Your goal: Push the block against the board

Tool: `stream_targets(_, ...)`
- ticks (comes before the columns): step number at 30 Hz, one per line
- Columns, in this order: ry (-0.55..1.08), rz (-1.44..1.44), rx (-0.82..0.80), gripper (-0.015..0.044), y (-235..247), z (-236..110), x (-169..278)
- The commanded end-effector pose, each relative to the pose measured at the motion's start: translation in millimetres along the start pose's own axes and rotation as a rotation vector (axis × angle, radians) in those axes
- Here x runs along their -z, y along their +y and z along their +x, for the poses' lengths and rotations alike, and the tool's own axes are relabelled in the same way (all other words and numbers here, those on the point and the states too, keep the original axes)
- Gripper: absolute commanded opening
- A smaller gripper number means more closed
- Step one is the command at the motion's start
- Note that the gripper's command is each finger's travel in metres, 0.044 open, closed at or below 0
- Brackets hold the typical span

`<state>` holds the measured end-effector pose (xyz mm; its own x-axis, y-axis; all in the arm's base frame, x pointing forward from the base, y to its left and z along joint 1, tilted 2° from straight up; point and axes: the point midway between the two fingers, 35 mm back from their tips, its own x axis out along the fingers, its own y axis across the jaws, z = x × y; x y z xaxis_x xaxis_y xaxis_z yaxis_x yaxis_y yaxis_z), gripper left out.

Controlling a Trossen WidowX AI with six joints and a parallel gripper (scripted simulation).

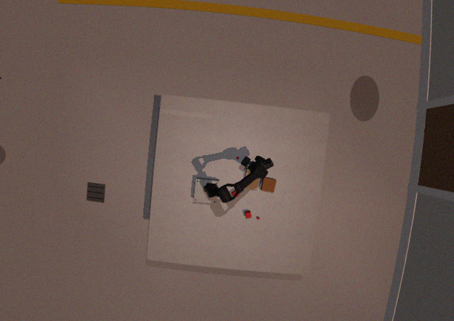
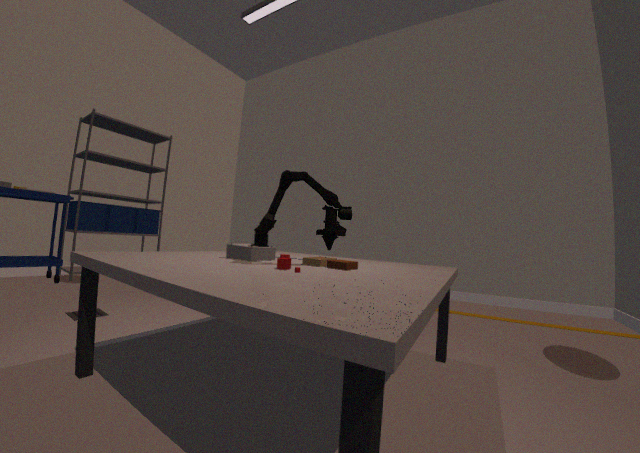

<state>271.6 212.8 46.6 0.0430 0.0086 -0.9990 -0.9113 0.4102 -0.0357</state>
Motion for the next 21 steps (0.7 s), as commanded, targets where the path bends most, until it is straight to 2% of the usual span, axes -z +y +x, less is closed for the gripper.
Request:
stream_targets(1,0.002,0.125,0.005,0.0,3.0,0.0,8.8)
stream_targets(21,0.004,0.813,0.005,0.0,23.1,3.1,53.3)
